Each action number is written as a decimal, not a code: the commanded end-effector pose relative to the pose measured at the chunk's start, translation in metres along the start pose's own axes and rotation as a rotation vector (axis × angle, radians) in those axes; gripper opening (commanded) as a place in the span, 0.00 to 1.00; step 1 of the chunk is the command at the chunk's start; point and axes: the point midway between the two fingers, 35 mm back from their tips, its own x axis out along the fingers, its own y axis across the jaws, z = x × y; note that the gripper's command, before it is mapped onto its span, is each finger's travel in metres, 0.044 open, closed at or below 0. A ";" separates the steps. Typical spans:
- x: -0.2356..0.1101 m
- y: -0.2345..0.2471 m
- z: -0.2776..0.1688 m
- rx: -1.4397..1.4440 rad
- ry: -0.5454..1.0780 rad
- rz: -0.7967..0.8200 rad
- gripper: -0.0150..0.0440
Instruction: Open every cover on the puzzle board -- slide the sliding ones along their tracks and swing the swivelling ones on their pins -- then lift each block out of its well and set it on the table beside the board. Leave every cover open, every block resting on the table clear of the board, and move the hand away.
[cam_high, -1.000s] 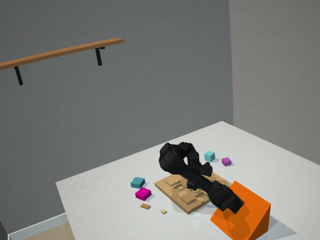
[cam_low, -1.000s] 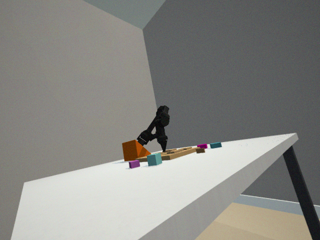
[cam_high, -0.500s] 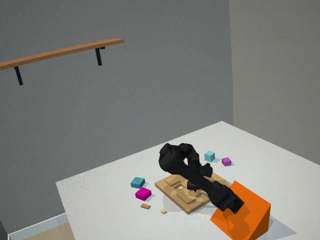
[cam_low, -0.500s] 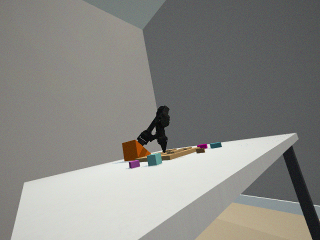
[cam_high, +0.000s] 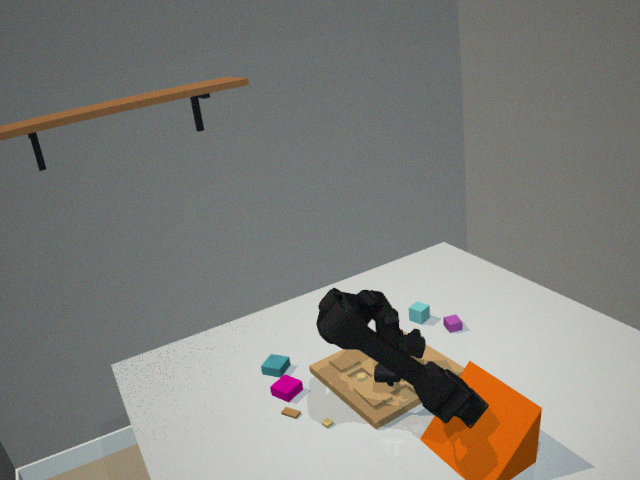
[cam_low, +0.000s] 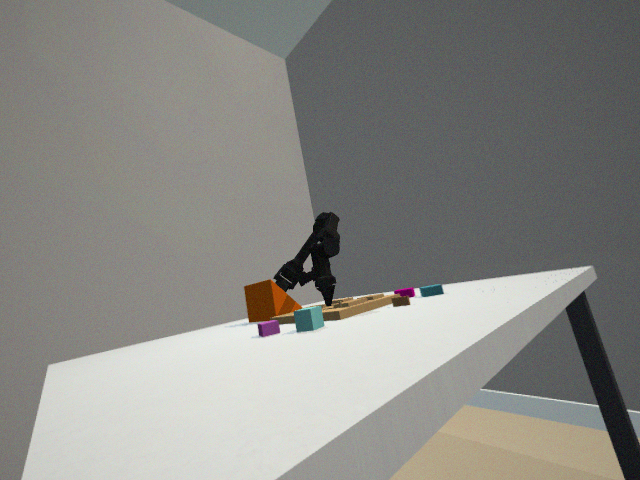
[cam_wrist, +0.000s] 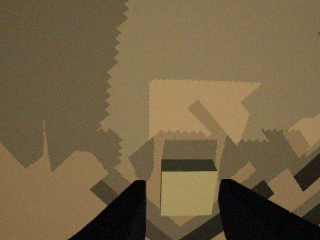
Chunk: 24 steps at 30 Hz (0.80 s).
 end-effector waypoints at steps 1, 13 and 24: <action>0.000 0.000 0.000 -0.001 0.000 0.001 0.46; -0.001 0.000 0.000 -0.001 0.000 0.001 0.39; -0.013 0.001 0.000 0.002 -0.001 0.000 0.39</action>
